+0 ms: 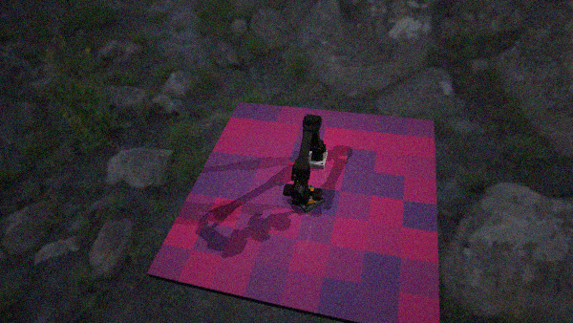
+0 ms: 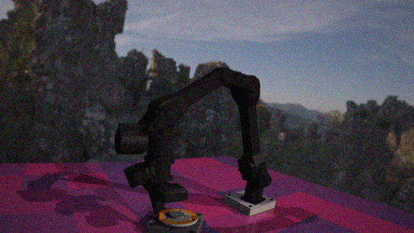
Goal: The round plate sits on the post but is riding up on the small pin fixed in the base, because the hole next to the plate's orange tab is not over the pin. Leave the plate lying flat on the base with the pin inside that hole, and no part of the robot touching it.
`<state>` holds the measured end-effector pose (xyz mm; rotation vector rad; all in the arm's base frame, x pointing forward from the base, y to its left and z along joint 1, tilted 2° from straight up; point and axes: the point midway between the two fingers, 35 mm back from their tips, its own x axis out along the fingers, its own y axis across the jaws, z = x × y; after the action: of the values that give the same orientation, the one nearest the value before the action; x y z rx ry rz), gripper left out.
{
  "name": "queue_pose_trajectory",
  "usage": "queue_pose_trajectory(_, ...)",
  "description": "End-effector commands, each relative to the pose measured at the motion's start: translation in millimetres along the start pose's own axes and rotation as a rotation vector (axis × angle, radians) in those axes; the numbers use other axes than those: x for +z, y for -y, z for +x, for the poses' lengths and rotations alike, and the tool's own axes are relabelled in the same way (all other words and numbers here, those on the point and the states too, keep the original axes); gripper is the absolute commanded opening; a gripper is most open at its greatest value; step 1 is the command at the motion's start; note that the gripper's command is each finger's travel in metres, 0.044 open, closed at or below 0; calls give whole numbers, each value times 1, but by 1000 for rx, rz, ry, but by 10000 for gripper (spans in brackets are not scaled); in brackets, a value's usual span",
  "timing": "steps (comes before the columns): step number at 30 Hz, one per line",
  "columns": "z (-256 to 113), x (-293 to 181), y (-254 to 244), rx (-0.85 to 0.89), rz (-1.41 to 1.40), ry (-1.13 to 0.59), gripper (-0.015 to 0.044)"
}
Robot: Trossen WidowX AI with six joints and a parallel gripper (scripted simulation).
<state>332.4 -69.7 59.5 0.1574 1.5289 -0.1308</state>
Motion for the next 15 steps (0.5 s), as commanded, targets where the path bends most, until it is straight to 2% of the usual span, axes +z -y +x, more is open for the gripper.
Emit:
queue_pose_trajectory(1,0,1,-6,6,2,-2,0)
queue_pose_trajectory(15,-2,1,-23,8,2,-2,0)
